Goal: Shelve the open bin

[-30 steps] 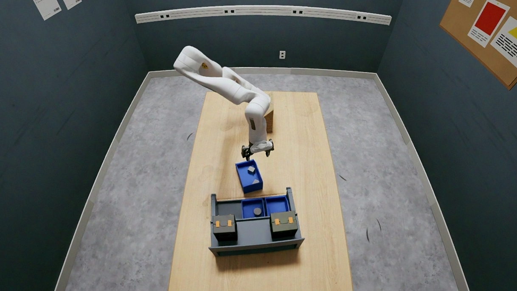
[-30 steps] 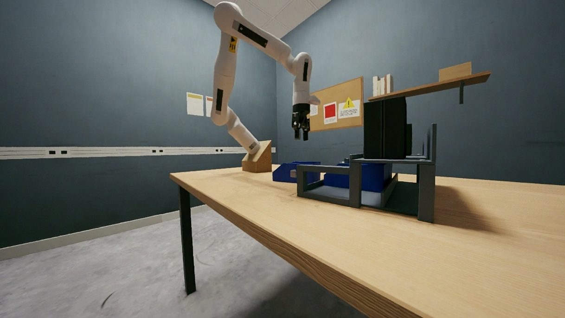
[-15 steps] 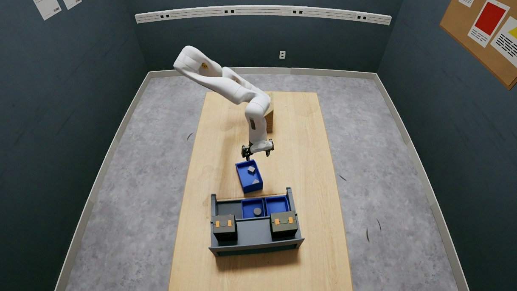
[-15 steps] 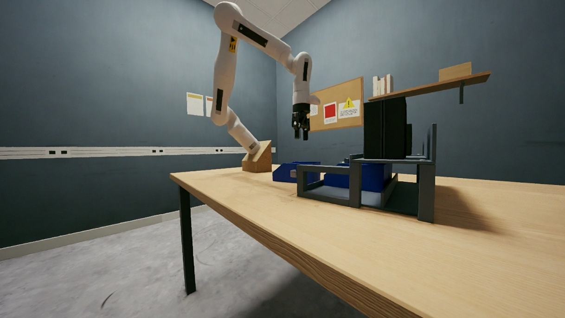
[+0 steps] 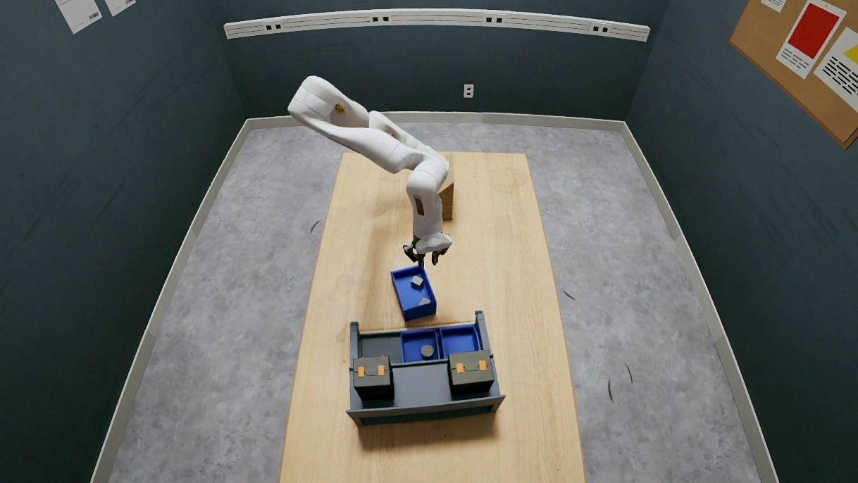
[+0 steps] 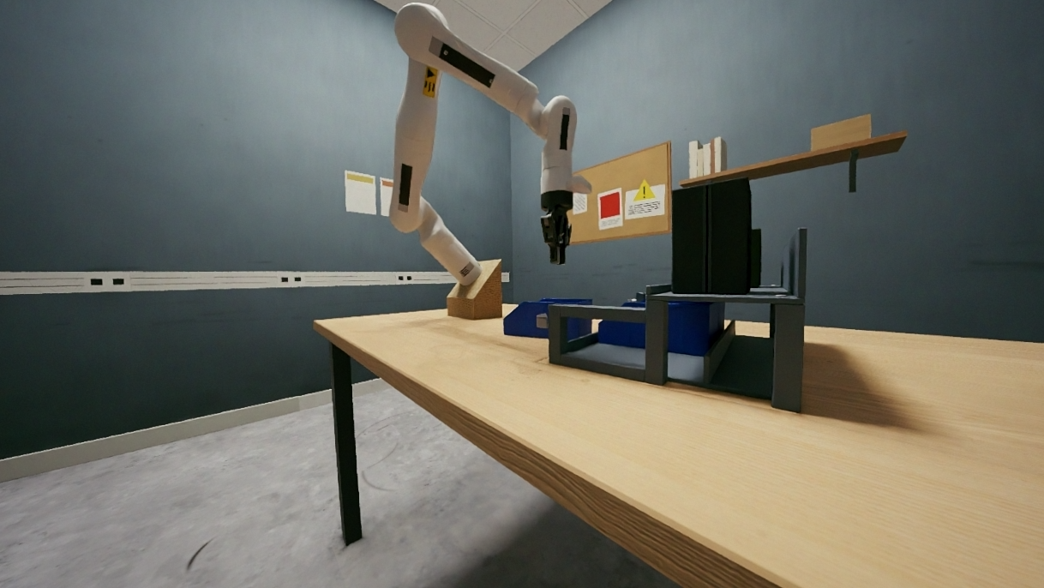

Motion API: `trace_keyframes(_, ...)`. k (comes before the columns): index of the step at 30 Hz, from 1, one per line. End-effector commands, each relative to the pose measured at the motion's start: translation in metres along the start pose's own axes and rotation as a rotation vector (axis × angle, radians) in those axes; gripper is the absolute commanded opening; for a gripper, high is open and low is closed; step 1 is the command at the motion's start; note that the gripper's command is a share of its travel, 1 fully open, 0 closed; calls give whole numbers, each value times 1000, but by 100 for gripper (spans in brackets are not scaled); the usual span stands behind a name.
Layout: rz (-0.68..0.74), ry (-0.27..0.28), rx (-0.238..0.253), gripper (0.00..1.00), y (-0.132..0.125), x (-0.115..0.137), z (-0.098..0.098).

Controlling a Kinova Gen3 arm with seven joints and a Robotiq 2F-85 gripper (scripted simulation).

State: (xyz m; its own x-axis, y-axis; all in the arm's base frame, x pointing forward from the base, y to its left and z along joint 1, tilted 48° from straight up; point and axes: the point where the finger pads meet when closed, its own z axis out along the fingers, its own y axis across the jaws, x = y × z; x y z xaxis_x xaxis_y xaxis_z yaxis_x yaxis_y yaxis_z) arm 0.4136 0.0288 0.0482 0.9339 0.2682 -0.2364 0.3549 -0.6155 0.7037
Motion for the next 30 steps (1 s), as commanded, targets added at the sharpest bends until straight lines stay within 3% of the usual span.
trace_keyframes(1, 0, 2, 0, 35, 0, 0, -1)
trace_keyframes(20, 0, 2, 0, 35, 0, 0, -1)
trace_keyframes(25, 0, 2, 0, 35, 0, 0, 29)
trace_keyframes(30, 0, 2, 0, 35, 0, 0, 29)
